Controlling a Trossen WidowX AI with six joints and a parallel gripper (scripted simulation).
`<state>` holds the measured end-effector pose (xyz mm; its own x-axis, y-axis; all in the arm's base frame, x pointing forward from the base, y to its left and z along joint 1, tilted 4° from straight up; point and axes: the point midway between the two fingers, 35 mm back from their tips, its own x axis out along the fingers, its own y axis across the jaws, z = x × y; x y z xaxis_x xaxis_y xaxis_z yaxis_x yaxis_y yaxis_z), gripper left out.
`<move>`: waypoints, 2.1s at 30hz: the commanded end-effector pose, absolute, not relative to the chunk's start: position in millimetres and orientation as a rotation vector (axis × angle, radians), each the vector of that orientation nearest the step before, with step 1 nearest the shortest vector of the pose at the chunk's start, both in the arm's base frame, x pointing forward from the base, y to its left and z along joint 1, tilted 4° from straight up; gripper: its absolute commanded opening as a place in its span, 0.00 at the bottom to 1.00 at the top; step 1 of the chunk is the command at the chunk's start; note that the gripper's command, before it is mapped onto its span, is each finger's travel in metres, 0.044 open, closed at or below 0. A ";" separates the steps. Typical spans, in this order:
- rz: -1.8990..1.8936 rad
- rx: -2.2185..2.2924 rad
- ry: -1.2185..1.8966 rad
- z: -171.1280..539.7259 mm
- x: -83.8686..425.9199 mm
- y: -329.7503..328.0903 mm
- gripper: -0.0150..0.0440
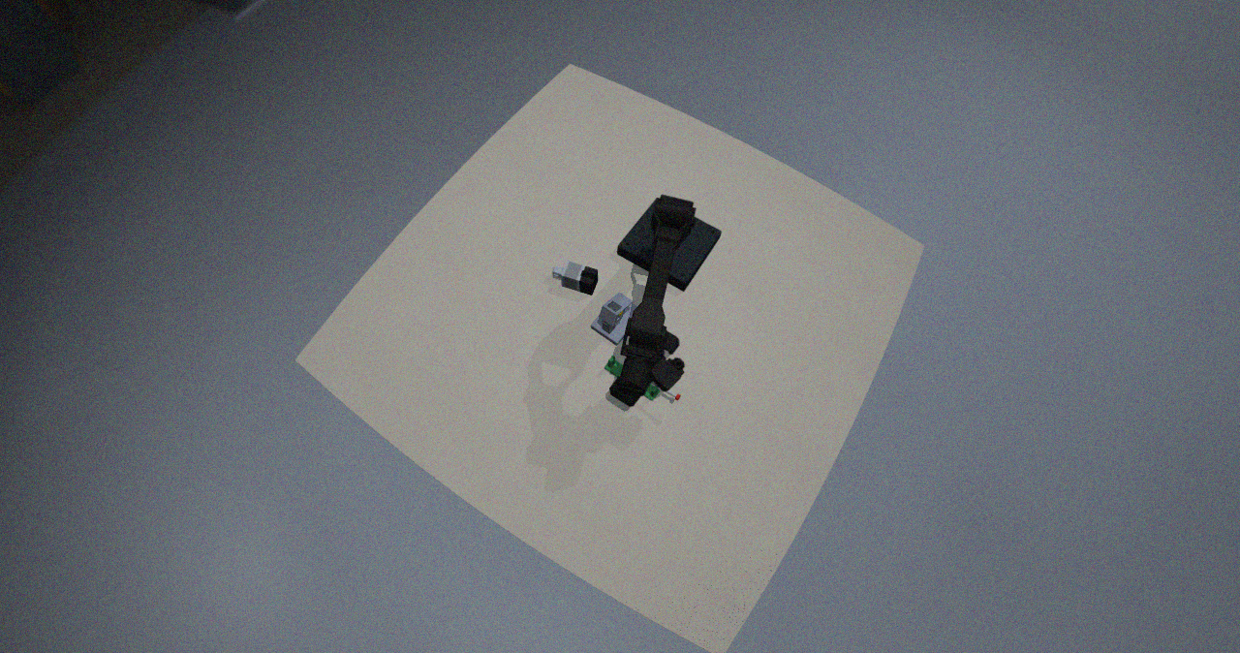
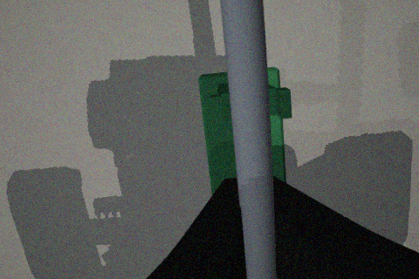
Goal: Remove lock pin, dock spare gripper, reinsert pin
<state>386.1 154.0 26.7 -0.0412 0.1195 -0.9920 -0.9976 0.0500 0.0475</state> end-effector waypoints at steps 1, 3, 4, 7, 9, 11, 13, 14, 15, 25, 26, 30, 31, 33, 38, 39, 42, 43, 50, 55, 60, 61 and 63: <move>1.255 -1.062 1.176 33.6 386.6 154.0 0.25; 1.256 -1.062 1.178 28.3 386.2 154.0 0.25; 1.256 -1.062 1.178 28.3 386.2 154.0 0.25; 1.256 -1.062 1.178 28.3 386.2 154.0 0.25; 1.256 -1.062 1.178 28.9 386.4 151.9 0.25; 1.256 -1.062 1.178 30.5 386.8 146.1 0.25; 1.256 -1.063 1.179 32.3 387.1 139.8 0.25; 1.255 -1.063 1.179 33.2 387.2 136.6 0.25; 1.255 -1.063 1.179 34.1 387.3 133.5 0.25; 1.254 -1.065 1.181 42.9 386.8 102.2 0.25; 1.254 -1.065 1.181 43.7 386.6 99.2 0.25; 1.254 -1.066 1.181 44.7 386.3 94.7 0.25; 1.254 -1.066 1.181 44.0 386.2 94.7 0.25; 1.254 -1.066 1.180 41.5 386.1 94.6 0.25; 1.254 -1.066 1.178 33.6 385.8 94.6 0.25; 1.254 -1.066 1.177 32.0 385.7 94.6 0.25; 1.253 -1.067 1.175 27.6 385.6 94.5 0.25; 1.252 -1.067 1.174 26.1 385.6 94.5 0.25; 1.248 -1.069 1.168 16.2 385.2 94.4 0.25; 1.244 -1.070 1.164 9.2 384.9 94.4 0.25; 1.241 -1.071 1.161 4.0 384.7 94.3 0.25; 1.241 -1.071 1.161 4.0 384.7 94.3 0.25; 1.241 -1.072 1.160 3.0 384.3 94.3 0.25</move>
<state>385.3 94.7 9.8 -0.0154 0.1216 -0.9925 -0.9984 0.0526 0.0219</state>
